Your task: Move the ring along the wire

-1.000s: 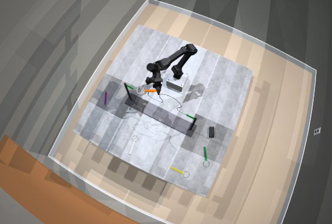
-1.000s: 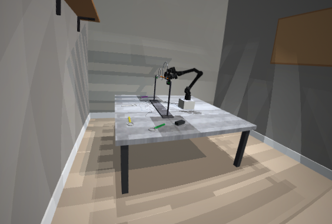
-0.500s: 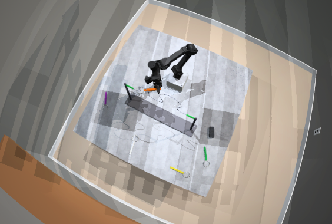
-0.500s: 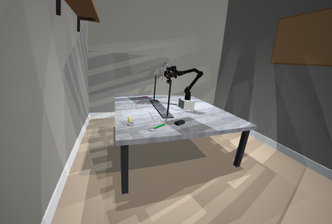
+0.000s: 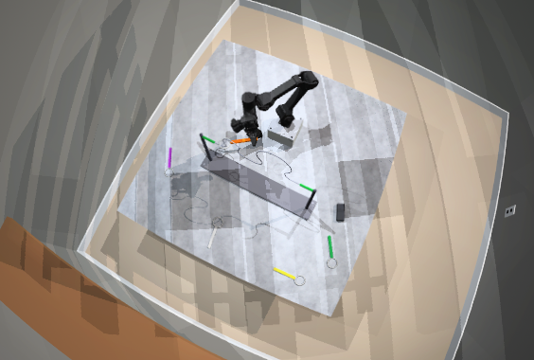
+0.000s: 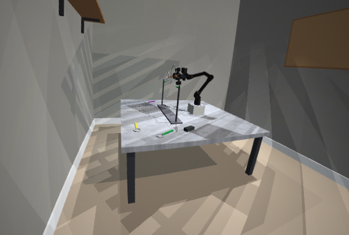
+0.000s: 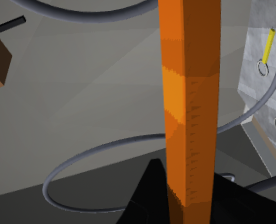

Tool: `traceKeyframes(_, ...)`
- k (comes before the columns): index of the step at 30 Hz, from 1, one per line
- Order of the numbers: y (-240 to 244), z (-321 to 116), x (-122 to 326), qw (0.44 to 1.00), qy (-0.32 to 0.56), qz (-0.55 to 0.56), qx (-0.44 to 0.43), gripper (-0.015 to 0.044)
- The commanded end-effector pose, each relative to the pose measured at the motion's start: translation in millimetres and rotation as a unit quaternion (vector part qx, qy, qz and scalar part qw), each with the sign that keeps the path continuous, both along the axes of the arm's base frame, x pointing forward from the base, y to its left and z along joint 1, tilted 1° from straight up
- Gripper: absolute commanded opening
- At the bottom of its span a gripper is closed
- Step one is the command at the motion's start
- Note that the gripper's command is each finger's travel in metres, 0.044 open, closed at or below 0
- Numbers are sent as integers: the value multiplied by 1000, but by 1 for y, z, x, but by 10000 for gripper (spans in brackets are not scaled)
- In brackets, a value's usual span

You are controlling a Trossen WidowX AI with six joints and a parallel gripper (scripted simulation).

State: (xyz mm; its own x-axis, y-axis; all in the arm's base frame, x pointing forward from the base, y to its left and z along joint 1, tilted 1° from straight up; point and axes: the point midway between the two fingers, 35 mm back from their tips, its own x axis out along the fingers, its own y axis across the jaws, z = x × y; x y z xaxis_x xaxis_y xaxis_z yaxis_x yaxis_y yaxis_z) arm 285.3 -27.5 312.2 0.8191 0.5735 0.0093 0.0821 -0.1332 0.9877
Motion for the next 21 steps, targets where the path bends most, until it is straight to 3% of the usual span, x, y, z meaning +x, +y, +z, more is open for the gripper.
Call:
traceKeyframes(1,-2,6,0,1000,-1,2,4,-150)
traceKeyframes(21,-3,5,0,999,-1,0,-48,-150)
